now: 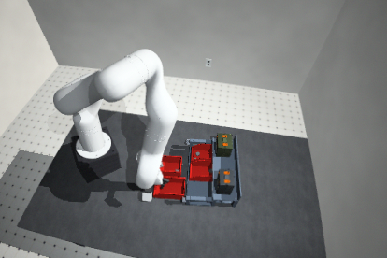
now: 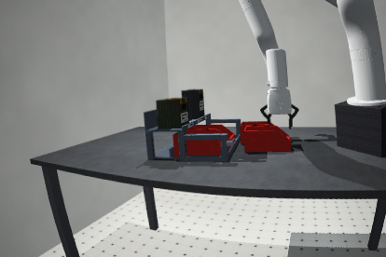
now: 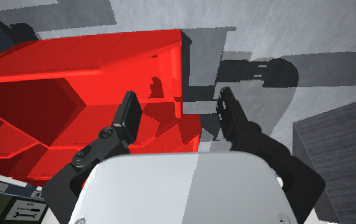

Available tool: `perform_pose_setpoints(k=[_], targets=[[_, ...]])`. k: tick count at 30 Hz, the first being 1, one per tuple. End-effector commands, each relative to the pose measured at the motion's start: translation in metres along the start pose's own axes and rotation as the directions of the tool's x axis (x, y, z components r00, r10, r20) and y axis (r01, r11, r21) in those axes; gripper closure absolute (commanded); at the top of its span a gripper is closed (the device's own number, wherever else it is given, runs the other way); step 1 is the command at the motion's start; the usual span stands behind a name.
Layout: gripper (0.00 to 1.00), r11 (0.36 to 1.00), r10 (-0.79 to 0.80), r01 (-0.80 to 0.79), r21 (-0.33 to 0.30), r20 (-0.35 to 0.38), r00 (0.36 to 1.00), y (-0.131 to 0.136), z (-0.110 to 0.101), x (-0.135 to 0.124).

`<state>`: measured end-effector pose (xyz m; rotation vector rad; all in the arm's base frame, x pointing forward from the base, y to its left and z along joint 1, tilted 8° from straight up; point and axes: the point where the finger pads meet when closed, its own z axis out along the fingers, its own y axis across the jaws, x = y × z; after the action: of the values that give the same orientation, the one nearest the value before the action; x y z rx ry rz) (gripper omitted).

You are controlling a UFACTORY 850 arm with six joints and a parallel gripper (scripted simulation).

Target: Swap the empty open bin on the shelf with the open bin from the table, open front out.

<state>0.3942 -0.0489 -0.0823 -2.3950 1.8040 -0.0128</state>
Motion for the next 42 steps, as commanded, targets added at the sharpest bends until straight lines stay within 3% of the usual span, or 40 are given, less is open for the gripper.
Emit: perform_pose_setpoints(k=[1, 22, 42], targets=[[0.05, 1.0, 0.0, 0.0, 0.001, 0.0, 1.0, -0.001, -0.012, 0.0], [0.05, 1.0, 0.0, 0.0, 0.001, 0.0, 1.0, -0.001, -0.053, 0.0], [0.05, 1.0, 0.0, 0.0, 0.001, 0.0, 1.0, -0.001, -0.061, 0.0]])
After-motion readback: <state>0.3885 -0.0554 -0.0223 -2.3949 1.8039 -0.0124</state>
